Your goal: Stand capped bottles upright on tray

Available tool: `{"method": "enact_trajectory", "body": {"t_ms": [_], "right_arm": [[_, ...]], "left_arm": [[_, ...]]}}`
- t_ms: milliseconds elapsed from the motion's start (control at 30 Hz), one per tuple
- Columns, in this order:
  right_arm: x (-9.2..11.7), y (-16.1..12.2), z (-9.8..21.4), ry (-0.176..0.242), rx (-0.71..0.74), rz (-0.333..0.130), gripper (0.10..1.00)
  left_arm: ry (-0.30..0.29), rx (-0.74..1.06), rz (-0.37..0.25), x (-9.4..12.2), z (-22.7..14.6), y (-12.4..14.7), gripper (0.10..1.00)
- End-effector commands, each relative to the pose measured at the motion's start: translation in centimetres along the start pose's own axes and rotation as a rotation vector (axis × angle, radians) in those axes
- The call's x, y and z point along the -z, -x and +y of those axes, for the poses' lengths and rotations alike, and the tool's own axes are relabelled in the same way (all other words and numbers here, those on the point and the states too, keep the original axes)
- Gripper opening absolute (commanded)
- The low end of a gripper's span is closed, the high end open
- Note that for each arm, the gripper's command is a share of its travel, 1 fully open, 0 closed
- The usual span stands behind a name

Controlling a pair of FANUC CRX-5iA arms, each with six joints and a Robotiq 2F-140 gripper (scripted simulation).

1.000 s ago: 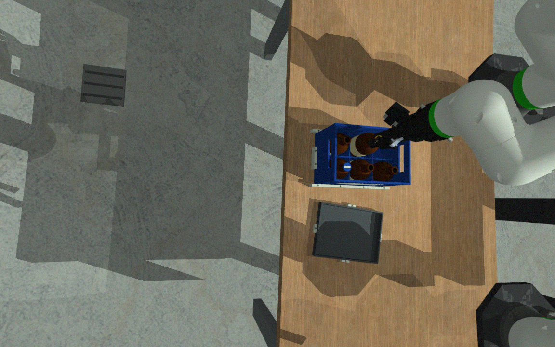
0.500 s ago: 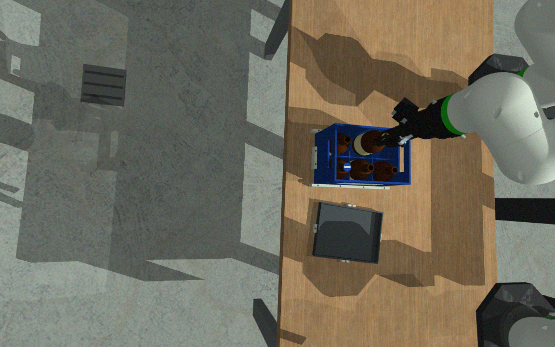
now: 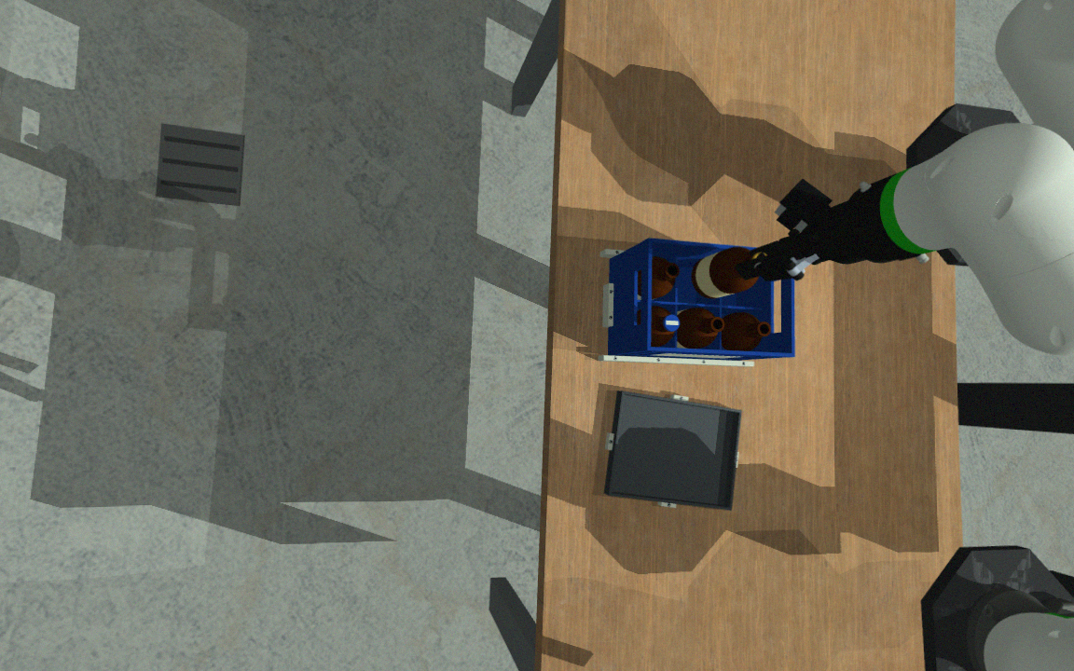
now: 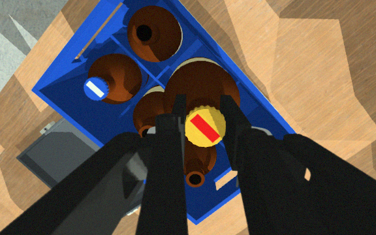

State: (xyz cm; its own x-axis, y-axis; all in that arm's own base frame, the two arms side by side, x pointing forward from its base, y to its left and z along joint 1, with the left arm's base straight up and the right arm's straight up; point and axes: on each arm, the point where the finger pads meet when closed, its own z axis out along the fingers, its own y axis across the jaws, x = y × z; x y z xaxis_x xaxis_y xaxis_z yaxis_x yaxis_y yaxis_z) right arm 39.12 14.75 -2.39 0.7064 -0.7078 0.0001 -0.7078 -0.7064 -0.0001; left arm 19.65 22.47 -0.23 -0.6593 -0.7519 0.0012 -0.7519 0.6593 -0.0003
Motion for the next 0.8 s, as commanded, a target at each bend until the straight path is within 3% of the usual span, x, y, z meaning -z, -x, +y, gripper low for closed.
{"method": "enact_trajectory", "body": {"t_ms": [0, 667, 767], "right_arm": [[1.0, 0.0, -0.1, -0.001, 0.000, 0.001, 0.099], [6.1, 0.0, -0.1, -0.001, 0.000, 0.001, 0.099], [5.7, 0.0, -0.1, -0.001, 0.000, 0.001, 0.099]], "left_arm": [[0.000, 0.000, -0.001, 0.0, 0.0, 0.1, 1.000], [0.000, 0.000, -0.001, 0.0, 0.0, 0.1, 1.000], [0.000, 0.000, -0.001, 0.0, 0.0, 0.1, 1.000]]}}
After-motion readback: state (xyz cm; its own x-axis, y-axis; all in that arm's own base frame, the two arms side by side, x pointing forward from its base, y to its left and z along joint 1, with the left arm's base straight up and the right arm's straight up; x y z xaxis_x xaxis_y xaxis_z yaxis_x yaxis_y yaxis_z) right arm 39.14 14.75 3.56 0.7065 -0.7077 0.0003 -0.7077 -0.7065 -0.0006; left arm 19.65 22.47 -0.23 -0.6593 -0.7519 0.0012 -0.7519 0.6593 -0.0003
